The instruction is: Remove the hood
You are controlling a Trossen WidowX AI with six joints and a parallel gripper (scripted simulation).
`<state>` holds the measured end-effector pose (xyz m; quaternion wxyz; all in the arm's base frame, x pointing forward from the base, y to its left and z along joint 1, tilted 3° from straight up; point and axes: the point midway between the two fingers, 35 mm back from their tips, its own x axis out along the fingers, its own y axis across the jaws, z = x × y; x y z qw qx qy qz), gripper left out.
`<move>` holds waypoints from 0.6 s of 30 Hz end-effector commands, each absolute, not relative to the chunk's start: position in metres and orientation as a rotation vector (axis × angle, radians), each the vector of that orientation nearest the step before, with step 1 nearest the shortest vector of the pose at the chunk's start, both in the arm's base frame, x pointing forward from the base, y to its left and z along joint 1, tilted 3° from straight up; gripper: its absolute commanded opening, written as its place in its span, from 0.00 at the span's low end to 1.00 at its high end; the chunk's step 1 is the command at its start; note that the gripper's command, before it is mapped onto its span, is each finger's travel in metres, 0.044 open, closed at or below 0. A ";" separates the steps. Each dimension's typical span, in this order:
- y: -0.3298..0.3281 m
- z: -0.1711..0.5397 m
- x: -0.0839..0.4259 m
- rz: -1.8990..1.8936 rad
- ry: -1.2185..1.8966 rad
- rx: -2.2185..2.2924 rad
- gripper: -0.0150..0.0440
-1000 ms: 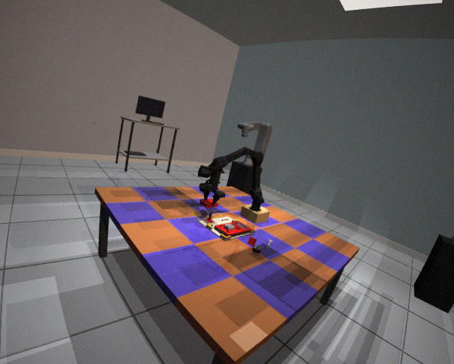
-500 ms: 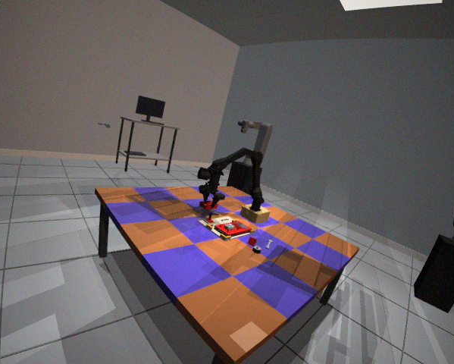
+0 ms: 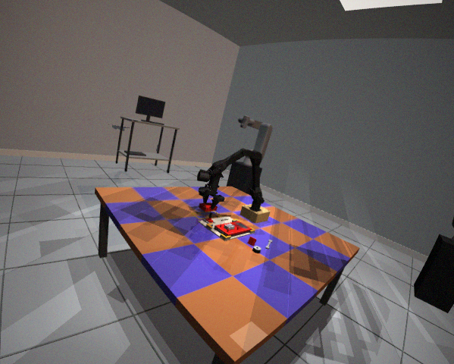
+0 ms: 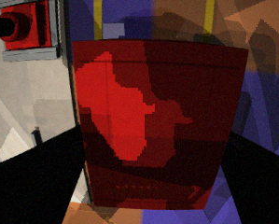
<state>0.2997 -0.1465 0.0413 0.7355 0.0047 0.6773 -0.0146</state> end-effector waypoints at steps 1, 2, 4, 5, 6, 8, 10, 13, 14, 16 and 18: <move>-0.145 0.036 0.299 -0.028 1.492 0.015 0.25; -0.145 0.035 0.299 -0.028 1.492 0.015 0.25; -0.145 0.034 0.299 -0.028 1.492 0.015 0.25; -0.145 0.033 0.299 -0.028 1.492 0.015 0.25; -0.145 0.032 0.299 -0.028 1.492 0.015 0.25; -0.145 0.030 0.299 -0.028 1.492 0.015 0.25; -0.145 0.029 0.299 -0.028 1.492 0.015 0.25; -0.145 0.026 0.299 -0.028 1.492 0.015 0.25; -0.145 0.025 0.299 -0.028 1.492 0.015 0.25; -0.145 0.024 0.299 -0.028 1.492 0.015 0.25; -0.145 0.022 0.299 -0.027 1.492 0.015 0.25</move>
